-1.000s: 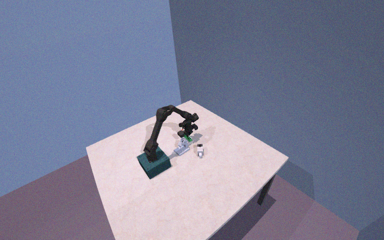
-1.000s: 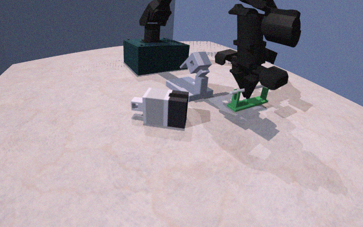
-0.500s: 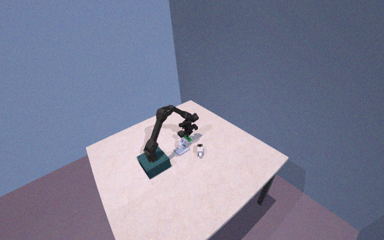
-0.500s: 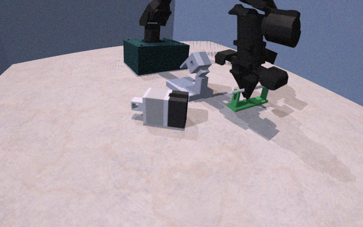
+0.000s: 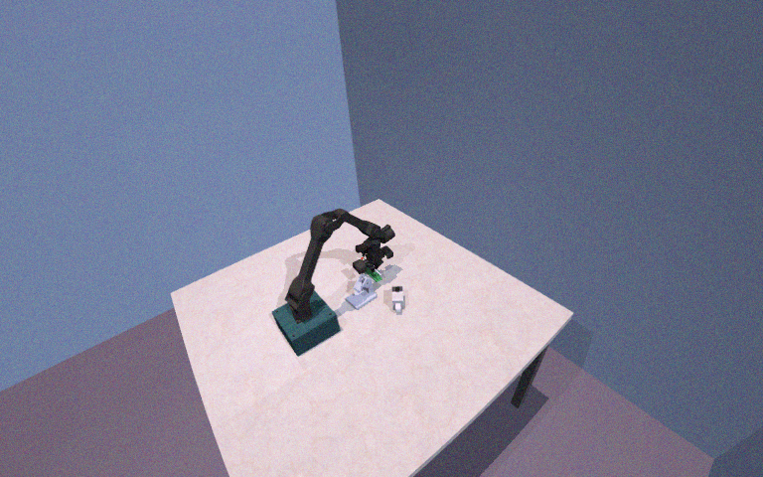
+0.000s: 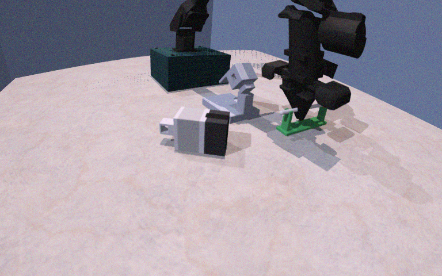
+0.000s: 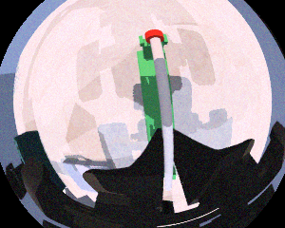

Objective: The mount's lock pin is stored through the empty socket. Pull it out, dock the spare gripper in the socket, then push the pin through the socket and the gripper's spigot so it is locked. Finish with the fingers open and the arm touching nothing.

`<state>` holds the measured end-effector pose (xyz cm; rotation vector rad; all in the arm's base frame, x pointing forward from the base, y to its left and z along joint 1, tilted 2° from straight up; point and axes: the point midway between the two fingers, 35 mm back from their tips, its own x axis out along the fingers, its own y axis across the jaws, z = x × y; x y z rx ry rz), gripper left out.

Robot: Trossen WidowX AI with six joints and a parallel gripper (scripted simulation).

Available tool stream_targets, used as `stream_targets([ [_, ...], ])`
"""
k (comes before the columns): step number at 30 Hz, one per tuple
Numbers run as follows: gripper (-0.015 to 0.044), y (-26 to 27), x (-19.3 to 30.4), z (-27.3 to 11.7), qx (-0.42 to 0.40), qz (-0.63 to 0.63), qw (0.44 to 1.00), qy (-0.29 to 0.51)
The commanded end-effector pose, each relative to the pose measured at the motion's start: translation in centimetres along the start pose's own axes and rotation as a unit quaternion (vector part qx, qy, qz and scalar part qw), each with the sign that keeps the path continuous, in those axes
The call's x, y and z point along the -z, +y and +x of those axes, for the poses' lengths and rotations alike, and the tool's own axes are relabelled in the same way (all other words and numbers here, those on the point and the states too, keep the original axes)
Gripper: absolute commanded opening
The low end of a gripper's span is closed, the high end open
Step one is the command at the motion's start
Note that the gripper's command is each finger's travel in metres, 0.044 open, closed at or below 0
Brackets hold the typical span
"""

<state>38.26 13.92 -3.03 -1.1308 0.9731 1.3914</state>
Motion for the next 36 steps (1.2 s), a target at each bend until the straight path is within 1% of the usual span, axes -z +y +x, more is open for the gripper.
stream_targets([
  [1,0.0000,0.1,0.1,0.3,-0.003,0.001,1.000,0.001],
  [17,0.0000,0.0,0.0,0.0,0.000,0.000,1.000,0.000],
  [29,0.0315,0.0,0.0,0.0,0.000,0.000,1.000,0.000],
  [33,0.0420,0.0,-0.2,-1.2,-0.001,0.000,1.000,0.000],
  [34,0.0440,0.1,-0.2,-1.3,-0.003,0.001,1.000,0.000],
  [36,0.0440,0.2,-0.3,-1.6,-0.005,0.001,1.000,0.001],
])
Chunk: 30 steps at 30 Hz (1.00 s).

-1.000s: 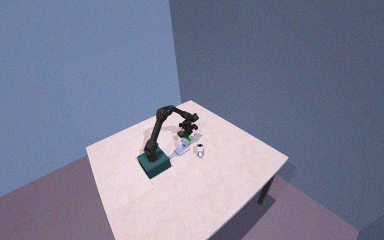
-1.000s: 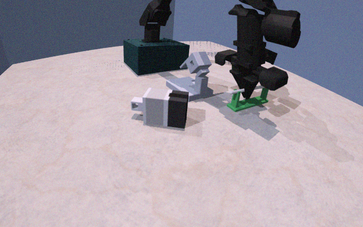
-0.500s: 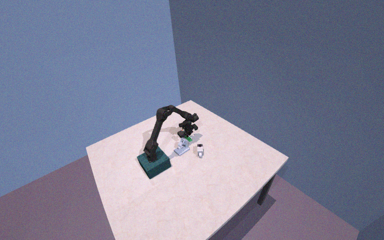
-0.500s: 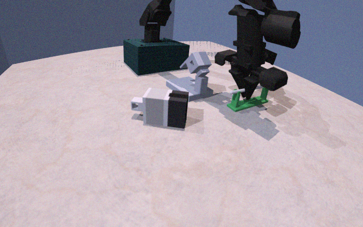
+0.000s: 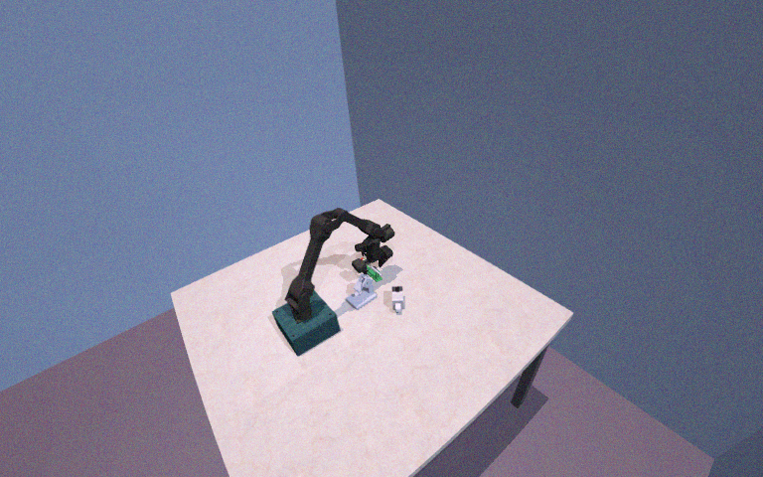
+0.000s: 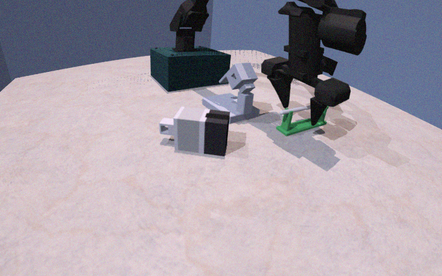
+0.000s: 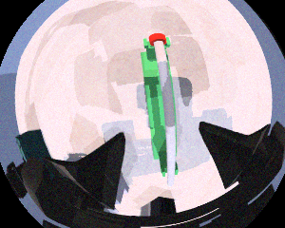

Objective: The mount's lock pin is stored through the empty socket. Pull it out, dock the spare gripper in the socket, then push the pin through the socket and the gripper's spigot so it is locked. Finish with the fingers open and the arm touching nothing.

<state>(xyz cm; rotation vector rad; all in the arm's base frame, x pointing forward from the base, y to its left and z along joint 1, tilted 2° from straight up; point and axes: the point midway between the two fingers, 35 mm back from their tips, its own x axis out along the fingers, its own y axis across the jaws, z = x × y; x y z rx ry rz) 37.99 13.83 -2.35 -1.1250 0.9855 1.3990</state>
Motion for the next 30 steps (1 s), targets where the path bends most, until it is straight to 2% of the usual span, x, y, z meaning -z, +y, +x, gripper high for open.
stream_targets([
  [1,0.0440,0.0,-0.2,-1.0,0.001,0.000,1.000,0.000],
  [30,0.0440,0.5,-1.1,-5.9,-0.016,0.005,1.000,0.003],
])
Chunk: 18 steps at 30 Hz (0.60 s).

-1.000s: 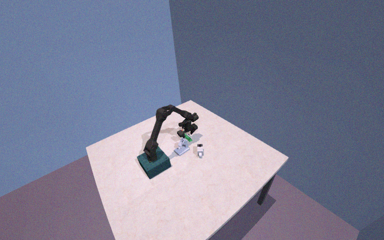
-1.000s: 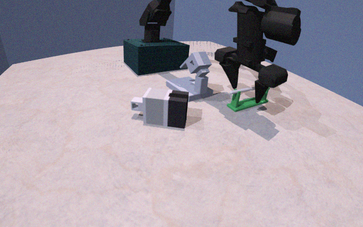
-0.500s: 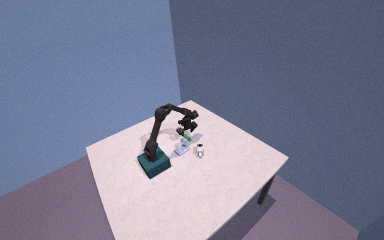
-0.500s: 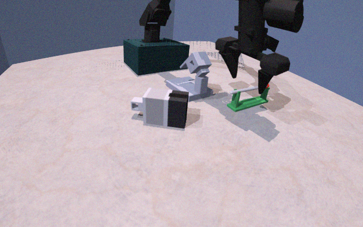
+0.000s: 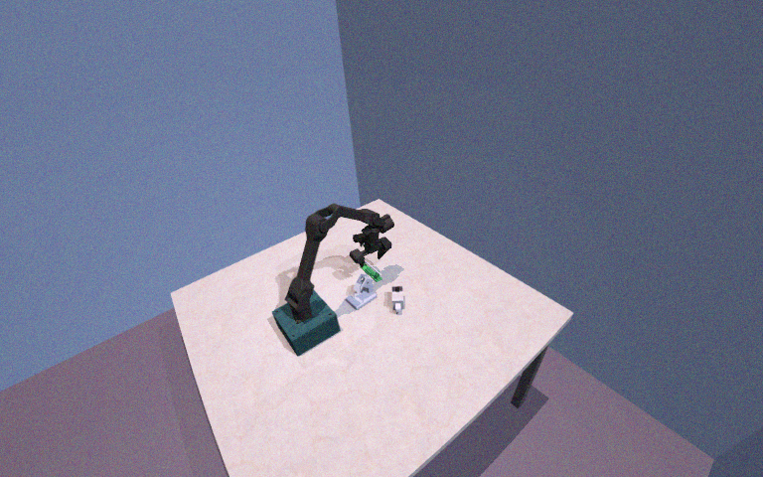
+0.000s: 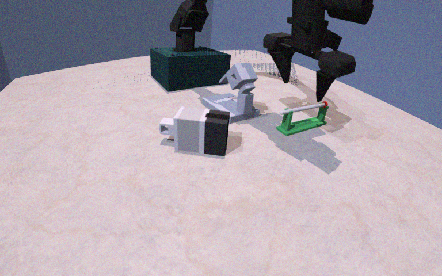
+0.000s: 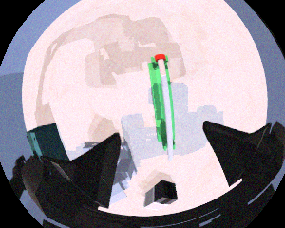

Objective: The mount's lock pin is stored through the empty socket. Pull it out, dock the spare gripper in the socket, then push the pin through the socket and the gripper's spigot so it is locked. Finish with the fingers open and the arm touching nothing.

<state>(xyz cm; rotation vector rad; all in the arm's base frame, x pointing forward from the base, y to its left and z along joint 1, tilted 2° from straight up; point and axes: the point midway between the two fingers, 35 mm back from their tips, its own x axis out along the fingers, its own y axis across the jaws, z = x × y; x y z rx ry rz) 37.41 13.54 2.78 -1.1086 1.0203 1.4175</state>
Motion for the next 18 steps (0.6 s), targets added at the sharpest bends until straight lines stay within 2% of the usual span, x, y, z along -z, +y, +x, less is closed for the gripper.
stream_targets([
  [1,0.0440,0.0,-0.2,-1.0,0.001,0.000,1.000,0.000],
  [15,0.0440,0.3,-0.6,-3.4,-0.007,0.002,1.000,0.001],
  [18,0.0440,0.3,-0.5,-2.9,-0.008,0.003,1.000,0.001],
])
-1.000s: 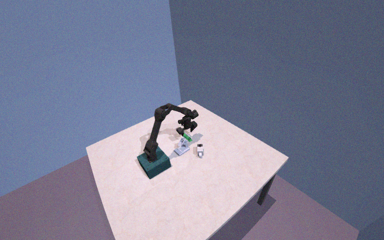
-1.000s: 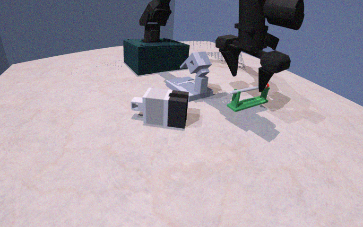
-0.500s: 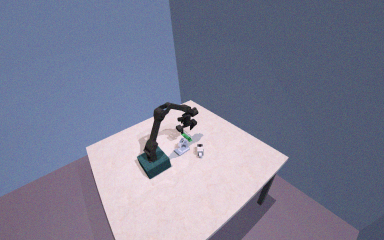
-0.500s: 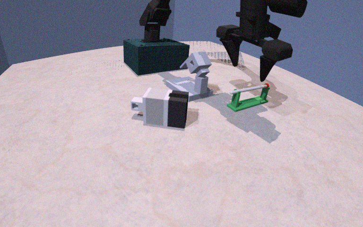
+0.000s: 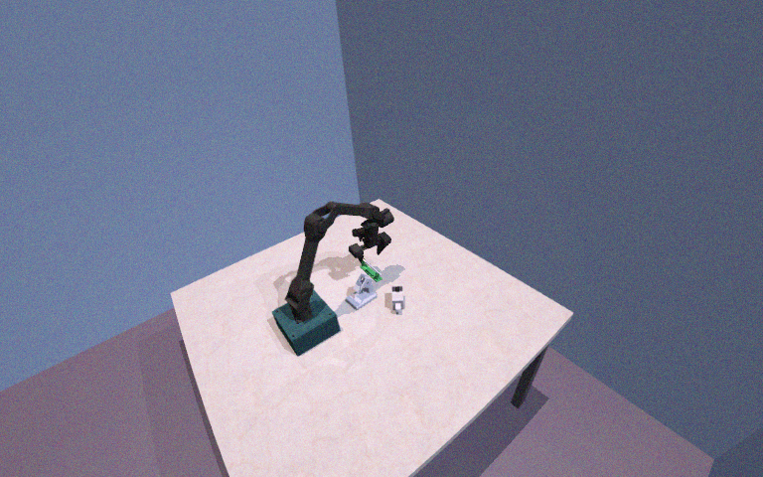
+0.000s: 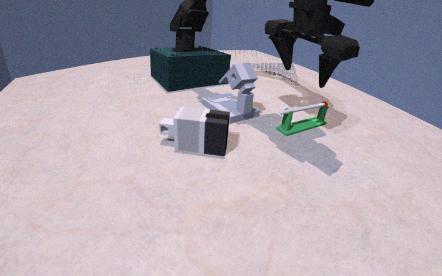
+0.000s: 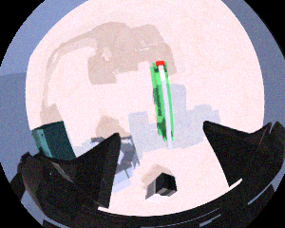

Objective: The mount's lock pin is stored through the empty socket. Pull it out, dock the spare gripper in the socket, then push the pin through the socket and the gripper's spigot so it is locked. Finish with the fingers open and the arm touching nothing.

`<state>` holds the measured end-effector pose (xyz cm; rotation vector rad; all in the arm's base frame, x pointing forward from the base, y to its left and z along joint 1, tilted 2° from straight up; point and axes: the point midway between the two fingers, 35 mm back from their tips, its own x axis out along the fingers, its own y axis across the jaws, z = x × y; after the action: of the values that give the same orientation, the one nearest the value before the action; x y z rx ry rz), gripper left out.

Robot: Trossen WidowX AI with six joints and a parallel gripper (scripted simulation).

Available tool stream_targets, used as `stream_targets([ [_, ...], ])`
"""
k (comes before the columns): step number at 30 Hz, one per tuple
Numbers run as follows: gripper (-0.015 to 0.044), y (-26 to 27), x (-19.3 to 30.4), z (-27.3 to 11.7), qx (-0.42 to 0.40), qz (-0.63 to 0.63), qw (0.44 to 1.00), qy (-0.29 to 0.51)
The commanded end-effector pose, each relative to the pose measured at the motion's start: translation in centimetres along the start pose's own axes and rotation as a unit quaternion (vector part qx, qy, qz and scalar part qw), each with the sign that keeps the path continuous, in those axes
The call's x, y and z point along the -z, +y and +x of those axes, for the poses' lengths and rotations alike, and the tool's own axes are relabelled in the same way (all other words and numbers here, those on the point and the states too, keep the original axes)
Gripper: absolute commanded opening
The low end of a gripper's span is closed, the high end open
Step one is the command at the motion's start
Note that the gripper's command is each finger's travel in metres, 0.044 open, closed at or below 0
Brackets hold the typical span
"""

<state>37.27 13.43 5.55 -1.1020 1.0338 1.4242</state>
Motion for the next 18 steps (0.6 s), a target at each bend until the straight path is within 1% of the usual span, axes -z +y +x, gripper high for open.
stream_targets([
  [1,0.0440,0.0,-0.1,-0.5,-0.002,0.000,1.000,0.000],
  [8,0.0440,0.3,-1.0,-5.3,-0.001,0.000,1.000,0.000],
  [13,0.0440,0.4,-1.0,-5.8,-0.001,0.000,1.000,0.000],
  [15,0.0440,-0.1,0.4,-5.3,0.006,0.022,1.000,0.005],
  [18,0.0440,-0.6,6.3,-5.9,0.025,0.111,0.993,0.029],
])
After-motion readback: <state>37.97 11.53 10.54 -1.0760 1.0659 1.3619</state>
